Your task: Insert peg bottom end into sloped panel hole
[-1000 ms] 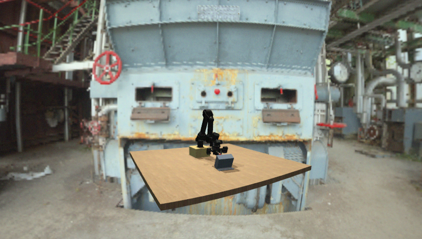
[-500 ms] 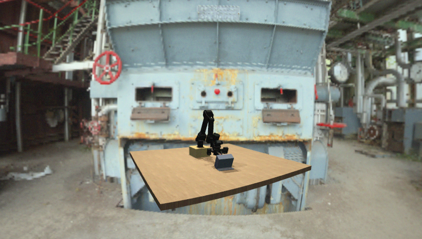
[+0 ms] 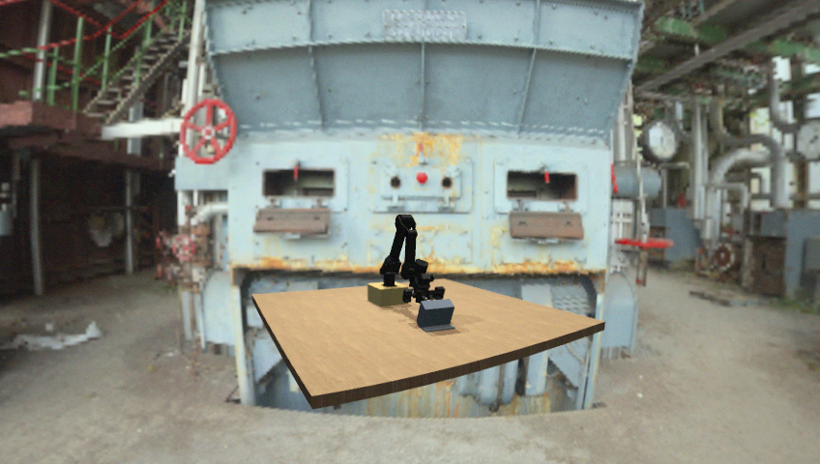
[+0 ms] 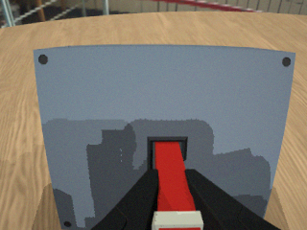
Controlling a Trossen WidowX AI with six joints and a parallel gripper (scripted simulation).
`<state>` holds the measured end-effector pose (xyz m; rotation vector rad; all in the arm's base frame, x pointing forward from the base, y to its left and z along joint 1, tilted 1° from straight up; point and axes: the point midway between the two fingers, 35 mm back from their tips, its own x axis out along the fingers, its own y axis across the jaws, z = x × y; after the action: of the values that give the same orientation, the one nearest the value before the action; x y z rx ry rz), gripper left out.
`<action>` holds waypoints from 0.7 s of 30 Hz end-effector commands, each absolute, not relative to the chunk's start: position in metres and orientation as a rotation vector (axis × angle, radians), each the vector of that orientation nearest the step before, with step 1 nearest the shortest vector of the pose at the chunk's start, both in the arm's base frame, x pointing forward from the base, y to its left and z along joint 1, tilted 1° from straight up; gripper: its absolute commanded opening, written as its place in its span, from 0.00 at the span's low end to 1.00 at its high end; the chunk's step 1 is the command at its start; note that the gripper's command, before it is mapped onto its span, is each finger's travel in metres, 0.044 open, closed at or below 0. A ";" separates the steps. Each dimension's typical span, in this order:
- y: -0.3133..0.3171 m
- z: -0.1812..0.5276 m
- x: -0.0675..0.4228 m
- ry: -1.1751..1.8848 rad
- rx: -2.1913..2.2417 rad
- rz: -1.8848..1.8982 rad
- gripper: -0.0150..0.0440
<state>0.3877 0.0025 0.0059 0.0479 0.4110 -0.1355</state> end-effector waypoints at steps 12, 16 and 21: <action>0.002 0.003 0.395 0.410 0.044 -0.130 0.25; 0.002 0.003 0.396 0.410 0.044 -0.130 0.25; 0.002 0.003 0.395 0.409 0.048 -0.135 0.25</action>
<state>0.3954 0.0017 0.0034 0.0481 0.4091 -0.1354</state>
